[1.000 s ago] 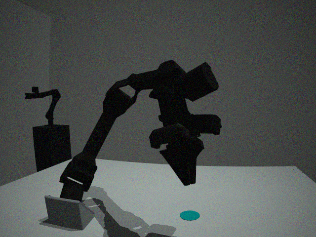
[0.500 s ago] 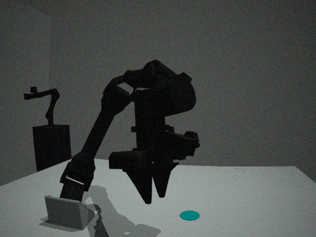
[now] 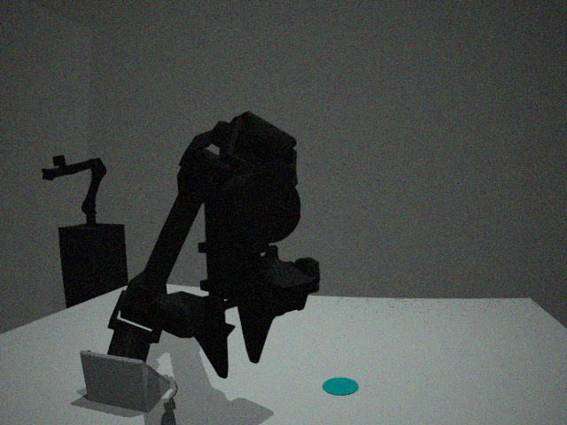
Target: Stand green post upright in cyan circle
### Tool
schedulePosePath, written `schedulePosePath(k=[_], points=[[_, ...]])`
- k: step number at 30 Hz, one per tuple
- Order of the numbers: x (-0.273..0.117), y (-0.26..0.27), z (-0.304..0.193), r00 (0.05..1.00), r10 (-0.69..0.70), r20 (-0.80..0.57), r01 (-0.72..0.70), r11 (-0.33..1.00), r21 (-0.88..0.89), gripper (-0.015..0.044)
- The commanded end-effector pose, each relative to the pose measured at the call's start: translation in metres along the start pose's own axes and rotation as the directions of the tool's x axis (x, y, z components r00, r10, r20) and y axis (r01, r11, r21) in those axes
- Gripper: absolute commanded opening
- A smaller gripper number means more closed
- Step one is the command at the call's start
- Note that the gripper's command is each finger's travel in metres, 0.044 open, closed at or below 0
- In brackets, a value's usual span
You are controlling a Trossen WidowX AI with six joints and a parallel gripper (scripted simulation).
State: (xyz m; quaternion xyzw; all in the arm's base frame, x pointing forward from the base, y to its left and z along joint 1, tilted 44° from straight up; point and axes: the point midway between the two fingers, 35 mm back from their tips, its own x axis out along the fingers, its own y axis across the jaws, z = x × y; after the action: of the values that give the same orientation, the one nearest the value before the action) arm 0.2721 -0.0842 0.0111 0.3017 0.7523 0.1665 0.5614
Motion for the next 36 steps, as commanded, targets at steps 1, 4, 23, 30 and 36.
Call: schedulePosePath(k=[1,4,23,30,36], points=[[0.004,-0.001,-0.004,1.000,0.018,-0.018,-0.018,1.000,0.011,0.0233],[0.019,-0.001,-0.002,1.000,0.017,-0.017,-0.017,1.000,0.011,0.0233],[0.122,0.002,-0.007,1.000,0.022,-0.018,-0.022,1.000,0.010,0.0154],[0.122,0.002,-0.007,1.000,0.022,-0.018,-0.022,1.000,0.010,0.0022],[0.112,0.002,-0.004,1.000,0.021,-0.017,-0.020,1.000,0.010,0.0022]])
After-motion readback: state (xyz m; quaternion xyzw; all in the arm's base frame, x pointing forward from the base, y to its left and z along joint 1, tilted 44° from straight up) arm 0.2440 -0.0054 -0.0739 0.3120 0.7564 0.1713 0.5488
